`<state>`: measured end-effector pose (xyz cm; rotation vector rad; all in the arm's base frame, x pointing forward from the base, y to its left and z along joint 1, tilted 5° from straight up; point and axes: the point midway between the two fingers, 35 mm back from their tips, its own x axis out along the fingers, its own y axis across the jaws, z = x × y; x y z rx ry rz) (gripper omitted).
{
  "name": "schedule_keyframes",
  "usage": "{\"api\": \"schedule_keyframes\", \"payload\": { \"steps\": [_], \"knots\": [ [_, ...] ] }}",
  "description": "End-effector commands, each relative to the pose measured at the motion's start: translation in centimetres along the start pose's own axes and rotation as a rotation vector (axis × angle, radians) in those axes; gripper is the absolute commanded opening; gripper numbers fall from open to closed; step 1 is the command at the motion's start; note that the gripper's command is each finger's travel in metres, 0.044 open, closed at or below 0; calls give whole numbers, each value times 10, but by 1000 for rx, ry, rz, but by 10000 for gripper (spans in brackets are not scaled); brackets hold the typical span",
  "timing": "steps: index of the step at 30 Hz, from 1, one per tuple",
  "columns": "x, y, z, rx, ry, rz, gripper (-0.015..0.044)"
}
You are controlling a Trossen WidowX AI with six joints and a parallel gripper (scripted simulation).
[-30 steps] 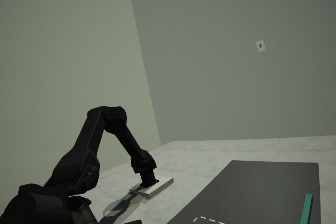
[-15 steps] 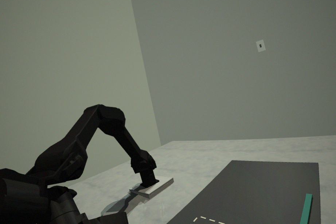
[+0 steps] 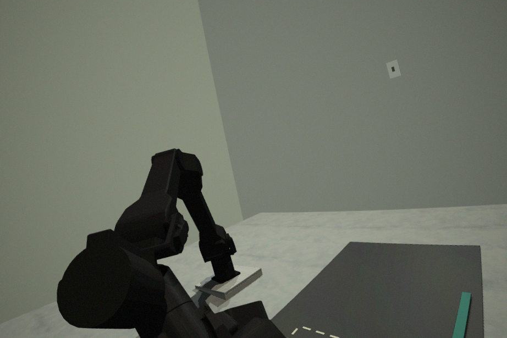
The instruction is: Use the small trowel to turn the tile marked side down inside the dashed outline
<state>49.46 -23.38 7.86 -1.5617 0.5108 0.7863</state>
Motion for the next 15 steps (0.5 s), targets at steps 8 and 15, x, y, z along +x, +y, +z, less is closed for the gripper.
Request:
{"api": "schedule_keyframes", "payload": {
  "steps": [8, 15],
  "knots": [
    [18, -29, 65, -9, -1, 22, 0],
    [29, -38, 106, -7, -2, 42, 0]
  ]
}}
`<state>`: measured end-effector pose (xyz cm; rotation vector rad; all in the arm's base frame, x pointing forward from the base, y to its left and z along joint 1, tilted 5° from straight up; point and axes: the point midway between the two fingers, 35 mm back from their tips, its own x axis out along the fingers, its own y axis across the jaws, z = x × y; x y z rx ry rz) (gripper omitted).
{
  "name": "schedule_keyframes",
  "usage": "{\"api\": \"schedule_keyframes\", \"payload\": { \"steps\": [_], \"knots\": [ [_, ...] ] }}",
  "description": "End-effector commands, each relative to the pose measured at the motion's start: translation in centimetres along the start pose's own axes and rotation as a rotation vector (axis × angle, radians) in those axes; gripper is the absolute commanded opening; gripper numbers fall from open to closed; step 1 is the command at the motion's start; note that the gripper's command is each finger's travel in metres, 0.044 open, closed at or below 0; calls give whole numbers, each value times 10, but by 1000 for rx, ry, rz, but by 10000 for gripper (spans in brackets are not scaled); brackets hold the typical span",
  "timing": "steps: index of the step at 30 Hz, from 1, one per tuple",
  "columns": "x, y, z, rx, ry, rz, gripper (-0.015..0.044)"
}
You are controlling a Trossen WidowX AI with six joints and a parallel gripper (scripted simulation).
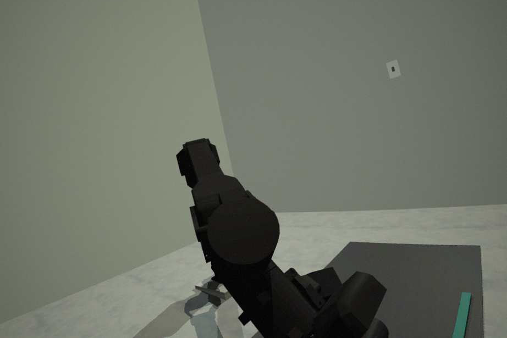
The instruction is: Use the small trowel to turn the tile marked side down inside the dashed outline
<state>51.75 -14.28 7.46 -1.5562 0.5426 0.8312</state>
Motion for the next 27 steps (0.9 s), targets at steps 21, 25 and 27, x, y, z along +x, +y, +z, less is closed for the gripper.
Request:
{"api": "schedule_keyframes", "payload": {
  "steps": [21, 25, 27],
  "knots": [
    [15, -25, 145, 2, 16, 20, 0],
    [15, -25, 169, 2, 19, 19, 0],
    [15, -24, 180, 3, 20, 19, 0]
  ]
}}
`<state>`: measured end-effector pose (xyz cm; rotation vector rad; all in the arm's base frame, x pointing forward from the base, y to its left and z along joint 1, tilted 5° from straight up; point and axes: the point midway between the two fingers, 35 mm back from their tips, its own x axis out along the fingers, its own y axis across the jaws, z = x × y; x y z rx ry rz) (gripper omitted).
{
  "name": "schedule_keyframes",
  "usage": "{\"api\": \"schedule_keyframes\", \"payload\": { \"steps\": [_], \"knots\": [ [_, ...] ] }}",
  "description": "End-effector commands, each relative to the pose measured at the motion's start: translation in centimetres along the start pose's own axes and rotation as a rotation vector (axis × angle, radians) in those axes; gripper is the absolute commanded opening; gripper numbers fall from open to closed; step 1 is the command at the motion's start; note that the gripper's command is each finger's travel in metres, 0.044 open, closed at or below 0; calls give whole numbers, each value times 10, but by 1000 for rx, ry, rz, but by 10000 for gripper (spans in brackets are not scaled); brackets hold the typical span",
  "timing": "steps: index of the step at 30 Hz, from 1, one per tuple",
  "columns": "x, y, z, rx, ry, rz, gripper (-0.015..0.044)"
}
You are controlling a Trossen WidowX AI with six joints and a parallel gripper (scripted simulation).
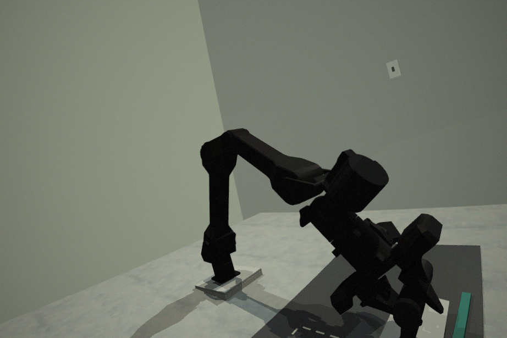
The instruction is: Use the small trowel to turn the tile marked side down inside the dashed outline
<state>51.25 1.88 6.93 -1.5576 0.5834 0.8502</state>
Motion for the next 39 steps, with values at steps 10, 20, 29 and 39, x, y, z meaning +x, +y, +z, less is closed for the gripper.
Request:
{"api": "schedule_keyframes", "payload": {
  "steps": [10, 20, 29, 39],
  "knots": [
    [-10, 0, 72, 11, 14, -29, 0],
    [-19, 12, 123, -20, 2, -29, 0],
    [-31, 23, 167, -4, 7, -59, 0],
    [-47, 40, 212, 18, 5, -101, 0]
  ]
}}
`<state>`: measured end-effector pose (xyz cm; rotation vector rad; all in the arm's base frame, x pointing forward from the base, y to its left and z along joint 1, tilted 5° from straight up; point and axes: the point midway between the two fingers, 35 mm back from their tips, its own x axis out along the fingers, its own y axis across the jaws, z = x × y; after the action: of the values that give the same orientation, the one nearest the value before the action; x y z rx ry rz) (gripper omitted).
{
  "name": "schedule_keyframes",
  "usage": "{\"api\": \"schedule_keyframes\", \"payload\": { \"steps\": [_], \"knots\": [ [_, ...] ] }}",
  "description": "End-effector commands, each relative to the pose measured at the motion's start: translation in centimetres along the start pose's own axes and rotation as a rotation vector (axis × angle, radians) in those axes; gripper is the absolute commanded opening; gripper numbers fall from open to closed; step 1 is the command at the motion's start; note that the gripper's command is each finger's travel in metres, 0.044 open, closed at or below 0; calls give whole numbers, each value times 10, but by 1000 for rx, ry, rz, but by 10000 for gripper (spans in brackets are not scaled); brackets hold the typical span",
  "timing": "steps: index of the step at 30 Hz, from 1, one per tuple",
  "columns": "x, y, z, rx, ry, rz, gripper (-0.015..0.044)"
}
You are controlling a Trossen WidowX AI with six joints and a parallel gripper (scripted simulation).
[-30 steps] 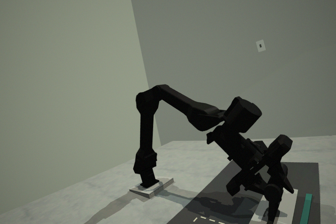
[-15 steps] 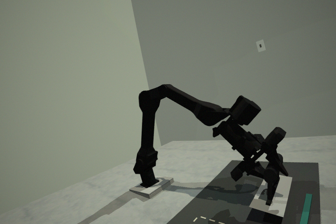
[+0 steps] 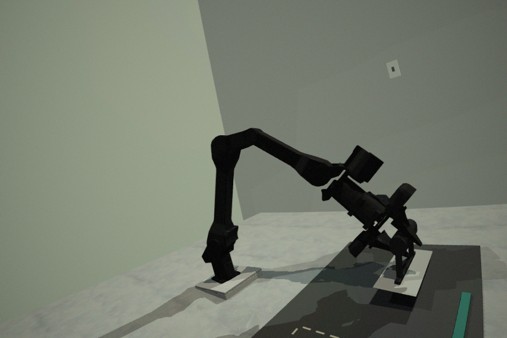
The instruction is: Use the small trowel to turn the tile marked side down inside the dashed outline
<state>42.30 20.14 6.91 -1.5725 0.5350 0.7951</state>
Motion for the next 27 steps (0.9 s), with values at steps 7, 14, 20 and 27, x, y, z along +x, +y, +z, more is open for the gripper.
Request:
{"api": "schedule_keyframes", "payload": {
  "steps": [7, 14, 20, 27],
  "knots": [
    [-25, 12, 42, 40, -6, -67, 0],
    [-36, 22, 62, 51, -15, -92, 0],
    [-36, 22, 62, 51, -15, -92, 0],
    [-30, 28, 62, 51, -15, -92, 0]
  ]
}}
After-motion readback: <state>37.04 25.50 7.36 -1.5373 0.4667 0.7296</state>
